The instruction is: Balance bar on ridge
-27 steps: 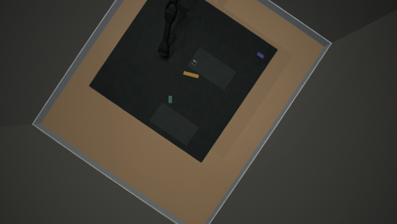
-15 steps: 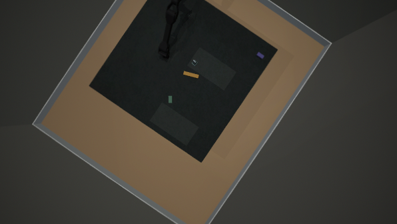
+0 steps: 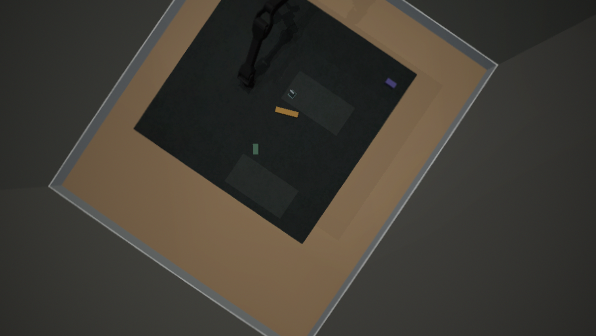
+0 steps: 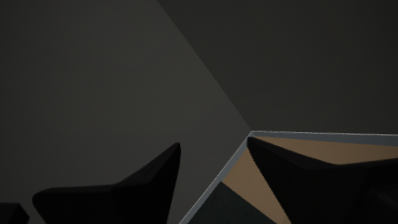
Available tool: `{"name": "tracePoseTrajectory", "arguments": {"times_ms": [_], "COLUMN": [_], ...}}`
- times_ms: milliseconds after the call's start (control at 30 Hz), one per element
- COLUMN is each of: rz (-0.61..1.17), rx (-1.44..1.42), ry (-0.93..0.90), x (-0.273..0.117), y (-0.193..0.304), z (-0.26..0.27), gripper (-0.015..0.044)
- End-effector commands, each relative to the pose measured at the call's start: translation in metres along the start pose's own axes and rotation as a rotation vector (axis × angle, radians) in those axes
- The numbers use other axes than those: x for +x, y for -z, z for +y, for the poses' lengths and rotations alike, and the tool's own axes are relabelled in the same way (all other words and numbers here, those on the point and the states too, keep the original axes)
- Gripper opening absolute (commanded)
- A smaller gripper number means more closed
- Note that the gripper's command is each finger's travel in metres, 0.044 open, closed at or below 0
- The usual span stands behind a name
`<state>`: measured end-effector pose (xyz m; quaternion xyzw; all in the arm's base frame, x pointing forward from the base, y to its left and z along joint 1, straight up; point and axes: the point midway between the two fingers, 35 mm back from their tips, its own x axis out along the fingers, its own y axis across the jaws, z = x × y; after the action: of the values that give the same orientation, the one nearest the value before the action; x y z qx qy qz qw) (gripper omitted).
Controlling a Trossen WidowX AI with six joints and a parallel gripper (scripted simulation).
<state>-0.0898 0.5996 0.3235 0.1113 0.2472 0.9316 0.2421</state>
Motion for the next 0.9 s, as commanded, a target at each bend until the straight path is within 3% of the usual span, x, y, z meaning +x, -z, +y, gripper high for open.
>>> {"name": "tracePoseTrajectory", "arguments": {"times_ms": [0,867], "rz": [-0.037,-0.171], "rx": [0.012,0.129], "ry": [0.114,0.798], "x": [-0.037,-0.278], "y": [-0.015,-0.031], "z": [-0.02,-0.114], "gripper": [0.0315,0.0315]}}
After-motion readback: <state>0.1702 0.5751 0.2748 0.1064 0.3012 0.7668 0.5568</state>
